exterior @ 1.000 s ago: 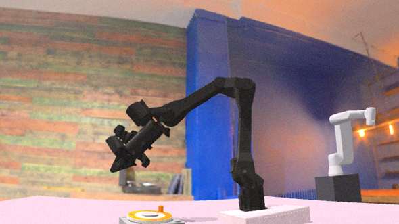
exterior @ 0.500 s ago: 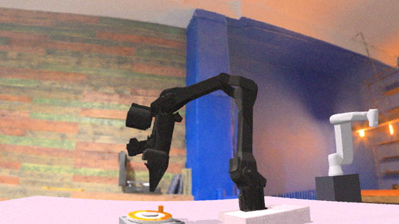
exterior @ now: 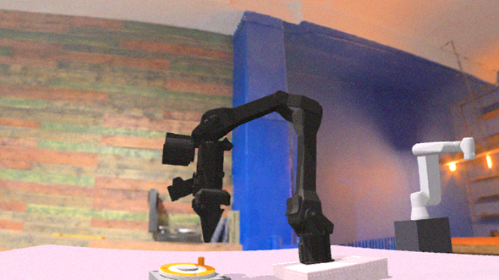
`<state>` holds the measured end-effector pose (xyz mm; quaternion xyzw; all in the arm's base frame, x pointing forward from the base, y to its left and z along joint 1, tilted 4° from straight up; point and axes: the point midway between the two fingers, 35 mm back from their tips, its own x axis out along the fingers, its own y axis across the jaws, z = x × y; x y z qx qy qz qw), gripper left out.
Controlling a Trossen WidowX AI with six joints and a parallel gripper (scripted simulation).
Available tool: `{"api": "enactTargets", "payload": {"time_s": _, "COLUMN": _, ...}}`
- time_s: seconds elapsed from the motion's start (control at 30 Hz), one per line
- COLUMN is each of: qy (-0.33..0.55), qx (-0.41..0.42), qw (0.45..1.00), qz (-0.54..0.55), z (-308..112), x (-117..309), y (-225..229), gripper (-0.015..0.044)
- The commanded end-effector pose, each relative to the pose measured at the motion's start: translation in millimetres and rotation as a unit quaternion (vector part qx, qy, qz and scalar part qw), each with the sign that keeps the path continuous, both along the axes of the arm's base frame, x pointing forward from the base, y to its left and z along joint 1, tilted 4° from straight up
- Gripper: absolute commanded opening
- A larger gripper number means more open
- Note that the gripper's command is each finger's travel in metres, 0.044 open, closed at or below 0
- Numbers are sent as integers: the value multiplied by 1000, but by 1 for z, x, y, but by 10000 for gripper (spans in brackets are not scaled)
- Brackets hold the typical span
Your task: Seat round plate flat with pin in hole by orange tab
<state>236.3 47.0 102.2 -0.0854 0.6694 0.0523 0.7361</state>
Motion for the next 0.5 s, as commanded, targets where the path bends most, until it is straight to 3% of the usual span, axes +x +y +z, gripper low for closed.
{"api": "enactTargets", "payload": {"time_s": 0.0, "qy": 11, "qx": 0, "qw": 1000, "qz": 3, "z": -21, "x": -2, "y": 0, "gripper": 0}}
{"api": "enactTargets", "payload": {"time_s": 0.47, "qy": 11, "qx": 0, "qw": 1000, "qz": 3, "z": -38, "x": 2, "y": -4, "gripper": 0}}
